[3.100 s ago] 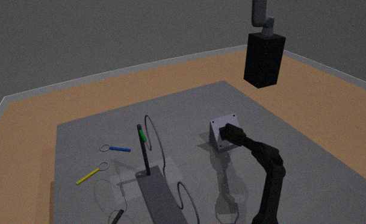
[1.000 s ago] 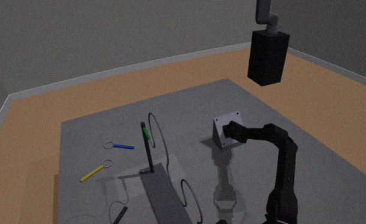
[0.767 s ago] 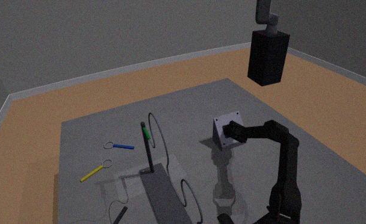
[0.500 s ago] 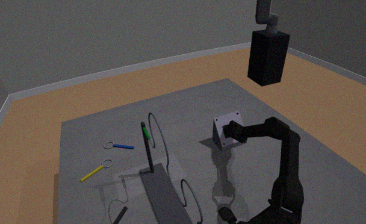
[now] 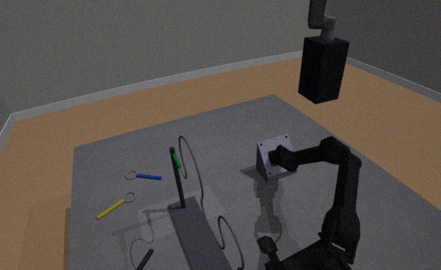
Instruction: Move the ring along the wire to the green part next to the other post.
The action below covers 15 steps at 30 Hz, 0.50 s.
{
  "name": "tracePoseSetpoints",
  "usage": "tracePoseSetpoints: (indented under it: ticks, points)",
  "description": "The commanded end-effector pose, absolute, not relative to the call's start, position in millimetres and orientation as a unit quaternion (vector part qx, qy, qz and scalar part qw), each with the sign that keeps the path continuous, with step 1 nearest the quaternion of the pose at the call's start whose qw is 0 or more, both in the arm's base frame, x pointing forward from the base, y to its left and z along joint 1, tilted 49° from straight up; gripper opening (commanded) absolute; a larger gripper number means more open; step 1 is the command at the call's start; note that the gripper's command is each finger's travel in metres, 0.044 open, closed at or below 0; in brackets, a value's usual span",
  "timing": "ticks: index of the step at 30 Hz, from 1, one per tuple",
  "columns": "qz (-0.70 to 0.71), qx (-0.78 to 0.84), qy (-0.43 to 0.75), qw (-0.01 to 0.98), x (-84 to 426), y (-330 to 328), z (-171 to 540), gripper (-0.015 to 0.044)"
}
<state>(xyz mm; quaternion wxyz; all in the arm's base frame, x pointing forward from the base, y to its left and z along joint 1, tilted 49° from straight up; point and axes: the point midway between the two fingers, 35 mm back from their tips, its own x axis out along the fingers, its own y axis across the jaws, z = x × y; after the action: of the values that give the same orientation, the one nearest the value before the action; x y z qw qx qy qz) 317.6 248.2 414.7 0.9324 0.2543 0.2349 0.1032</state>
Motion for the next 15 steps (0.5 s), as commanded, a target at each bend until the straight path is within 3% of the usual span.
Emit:
tracePoseSetpoints:
  ticks: [1, 15]
  points:
    - [0.089, 0.214, 0.234, 0.944, 319, 235, 408, -0.015]
    - [0.044, 0.061, 0.232, 0.97, 323, 190, 392, -0.015]
